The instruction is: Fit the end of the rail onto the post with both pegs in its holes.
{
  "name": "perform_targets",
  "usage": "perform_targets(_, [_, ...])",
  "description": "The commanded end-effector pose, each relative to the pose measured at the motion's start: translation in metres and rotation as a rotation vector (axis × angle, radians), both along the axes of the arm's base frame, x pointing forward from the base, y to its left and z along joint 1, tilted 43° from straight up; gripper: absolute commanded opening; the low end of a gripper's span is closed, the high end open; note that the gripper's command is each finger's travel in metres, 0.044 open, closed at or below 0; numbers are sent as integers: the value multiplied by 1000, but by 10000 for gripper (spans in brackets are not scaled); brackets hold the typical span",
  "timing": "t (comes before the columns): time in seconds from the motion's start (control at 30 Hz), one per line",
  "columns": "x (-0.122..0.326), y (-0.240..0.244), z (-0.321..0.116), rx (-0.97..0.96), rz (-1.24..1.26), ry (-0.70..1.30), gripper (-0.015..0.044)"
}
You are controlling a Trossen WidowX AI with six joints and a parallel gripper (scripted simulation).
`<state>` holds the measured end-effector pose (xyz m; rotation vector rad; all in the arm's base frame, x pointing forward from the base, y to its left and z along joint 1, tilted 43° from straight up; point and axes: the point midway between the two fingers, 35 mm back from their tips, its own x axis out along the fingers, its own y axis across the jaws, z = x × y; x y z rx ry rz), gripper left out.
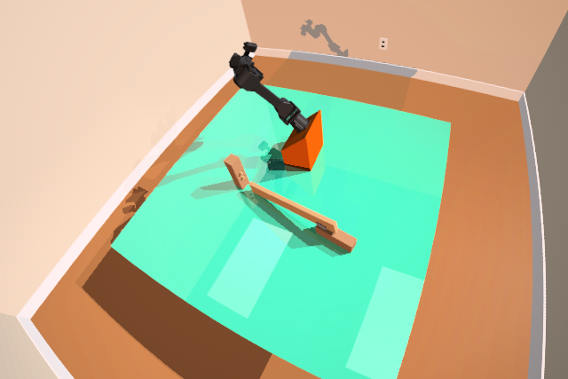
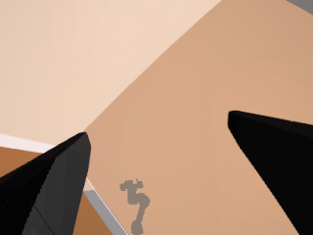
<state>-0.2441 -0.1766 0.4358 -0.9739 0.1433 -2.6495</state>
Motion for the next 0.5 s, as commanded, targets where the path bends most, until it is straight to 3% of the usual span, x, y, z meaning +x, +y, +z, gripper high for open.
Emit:
perform_targets(0.0, [0,-1,-1,2,2,-2,426])
perform_targets(0.23, [10,-49,-23,101,114,-81,440])
perform_targets(0.47, [61,-121,-42,231,343,-128,440])
